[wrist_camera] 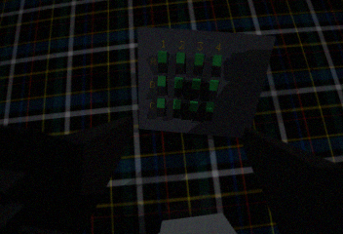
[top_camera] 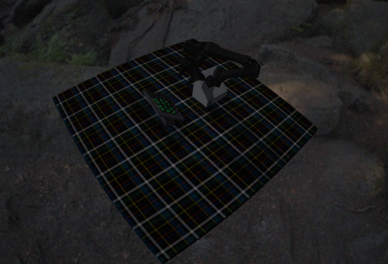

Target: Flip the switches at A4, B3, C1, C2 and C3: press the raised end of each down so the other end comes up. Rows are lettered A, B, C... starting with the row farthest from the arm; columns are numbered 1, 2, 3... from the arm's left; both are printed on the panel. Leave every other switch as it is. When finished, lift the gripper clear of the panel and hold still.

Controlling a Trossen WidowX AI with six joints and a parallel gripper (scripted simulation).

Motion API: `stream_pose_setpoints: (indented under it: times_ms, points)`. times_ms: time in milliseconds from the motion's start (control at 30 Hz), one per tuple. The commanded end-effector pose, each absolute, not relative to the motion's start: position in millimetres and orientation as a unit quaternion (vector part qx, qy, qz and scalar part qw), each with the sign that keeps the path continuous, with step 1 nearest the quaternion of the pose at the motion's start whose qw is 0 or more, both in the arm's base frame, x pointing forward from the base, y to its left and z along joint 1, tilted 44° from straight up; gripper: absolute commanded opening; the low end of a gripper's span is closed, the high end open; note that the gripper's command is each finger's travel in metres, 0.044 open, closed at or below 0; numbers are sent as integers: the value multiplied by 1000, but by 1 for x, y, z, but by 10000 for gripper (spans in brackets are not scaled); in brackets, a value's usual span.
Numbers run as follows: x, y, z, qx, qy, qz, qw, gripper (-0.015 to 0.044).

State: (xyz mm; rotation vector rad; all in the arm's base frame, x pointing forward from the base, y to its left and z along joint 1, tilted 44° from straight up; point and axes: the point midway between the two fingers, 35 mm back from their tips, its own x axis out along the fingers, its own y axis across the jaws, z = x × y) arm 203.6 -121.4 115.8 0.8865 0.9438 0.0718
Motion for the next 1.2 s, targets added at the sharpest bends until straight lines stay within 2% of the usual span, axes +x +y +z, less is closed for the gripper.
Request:
stream_pose_setpoints:
  times_ms: [0, 233, 467, 633, 1167]
  points:
    - [205, -122, 114, 412, 440, 33, 797, 374]
    - [265, -128, 31, 402, 444, 33, 800, 190]
    - [271, -126, 23, 402, 444, 33, 800, 6]
    - [291, -112, 0, 403, 433, 29, 806, 0]
    - [301, -105, -11, 403, 432, 29, 806, 0]
